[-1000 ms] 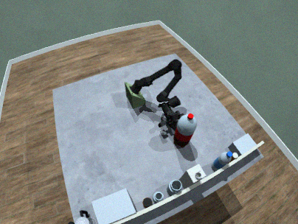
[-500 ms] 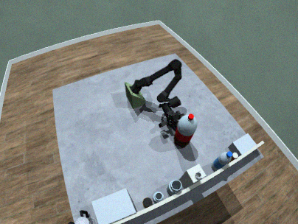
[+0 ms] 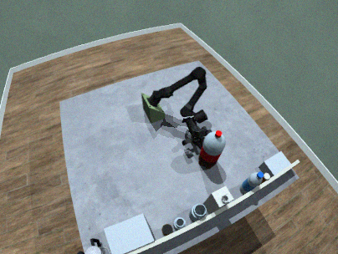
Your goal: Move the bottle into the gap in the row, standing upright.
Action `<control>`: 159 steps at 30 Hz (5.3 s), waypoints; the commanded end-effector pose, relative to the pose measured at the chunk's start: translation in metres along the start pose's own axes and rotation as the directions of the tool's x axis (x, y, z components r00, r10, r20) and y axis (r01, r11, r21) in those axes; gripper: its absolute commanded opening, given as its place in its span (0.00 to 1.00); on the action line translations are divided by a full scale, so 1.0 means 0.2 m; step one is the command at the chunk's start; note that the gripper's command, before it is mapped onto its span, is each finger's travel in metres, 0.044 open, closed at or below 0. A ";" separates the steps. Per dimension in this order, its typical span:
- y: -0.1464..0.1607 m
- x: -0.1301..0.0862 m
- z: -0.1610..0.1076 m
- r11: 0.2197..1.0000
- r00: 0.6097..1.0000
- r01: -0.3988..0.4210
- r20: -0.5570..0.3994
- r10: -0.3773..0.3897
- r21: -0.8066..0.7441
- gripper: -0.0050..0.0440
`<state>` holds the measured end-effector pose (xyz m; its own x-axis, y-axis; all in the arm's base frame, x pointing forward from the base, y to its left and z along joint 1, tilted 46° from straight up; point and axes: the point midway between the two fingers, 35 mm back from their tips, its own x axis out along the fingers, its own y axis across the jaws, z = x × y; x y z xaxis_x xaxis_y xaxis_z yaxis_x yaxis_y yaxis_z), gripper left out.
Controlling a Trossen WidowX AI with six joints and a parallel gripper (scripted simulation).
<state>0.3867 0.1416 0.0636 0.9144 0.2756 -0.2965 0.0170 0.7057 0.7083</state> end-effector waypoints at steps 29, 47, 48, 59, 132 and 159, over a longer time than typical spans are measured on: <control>0.05 0.04 0.03 1.000 1.000 -0.021 0.008 0.021 0.003 0.00; 0.04 0.06 0.04 1.000 1.000 -0.018 0.008 0.018 0.001 0.00; 0.04 0.06 0.04 1.000 1.000 -0.018 0.008 0.018 0.001 0.00; 0.04 0.11 0.06 1.000 1.000 -0.017 0.008 0.017 -0.001 0.00; 0.04 0.21 0.11 1.000 1.000 -0.019 0.009 0.019 -0.001 0.00; 0.04 0.24 0.13 1.000 1.000 -0.019 0.009 0.019 -0.001 0.00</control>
<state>0.4356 0.1447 0.0680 0.9145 0.2841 -0.2879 0.0073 0.7001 0.7140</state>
